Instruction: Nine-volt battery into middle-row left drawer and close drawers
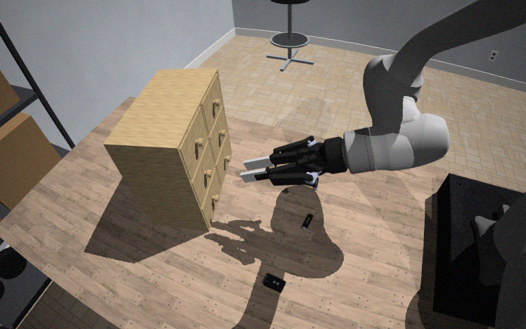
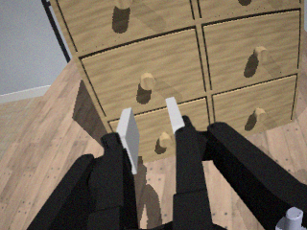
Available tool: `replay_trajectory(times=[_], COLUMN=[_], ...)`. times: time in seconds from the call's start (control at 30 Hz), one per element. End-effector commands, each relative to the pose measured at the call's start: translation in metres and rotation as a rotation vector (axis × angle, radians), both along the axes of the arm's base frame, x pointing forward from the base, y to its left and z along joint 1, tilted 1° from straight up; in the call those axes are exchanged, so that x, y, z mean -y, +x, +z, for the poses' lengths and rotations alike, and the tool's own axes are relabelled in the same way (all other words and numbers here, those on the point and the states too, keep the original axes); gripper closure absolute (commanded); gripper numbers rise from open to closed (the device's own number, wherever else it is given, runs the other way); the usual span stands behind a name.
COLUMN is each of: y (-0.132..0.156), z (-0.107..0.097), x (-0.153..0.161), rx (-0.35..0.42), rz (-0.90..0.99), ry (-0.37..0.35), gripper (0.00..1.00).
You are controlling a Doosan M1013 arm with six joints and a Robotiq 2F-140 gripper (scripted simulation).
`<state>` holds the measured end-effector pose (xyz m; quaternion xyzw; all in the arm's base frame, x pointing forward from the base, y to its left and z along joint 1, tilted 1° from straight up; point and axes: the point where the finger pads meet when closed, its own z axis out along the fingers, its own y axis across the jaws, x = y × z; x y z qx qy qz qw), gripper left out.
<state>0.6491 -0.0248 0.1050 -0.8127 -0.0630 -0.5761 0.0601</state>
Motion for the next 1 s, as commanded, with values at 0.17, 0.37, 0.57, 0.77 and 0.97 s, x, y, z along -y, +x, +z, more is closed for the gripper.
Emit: replay_trajectory(times=[0.17,0.37,0.57,0.77,0.97], y=[0.025,0.044,0.053,0.058,0.058], z=[-0.008,-0.013,-0.016,-0.017,-0.017], x=[-0.005,-0.008,-0.010,-0.011,-0.011], rx=[0.002,0.002,0.002,0.002,0.002], rz=[0.002,0.002,0.002,0.002,0.002], ry=[-0.005,-0.005,-0.005,-0.005,-0.005], gripper=[0.80,0.80,0.80,0.80,0.80])
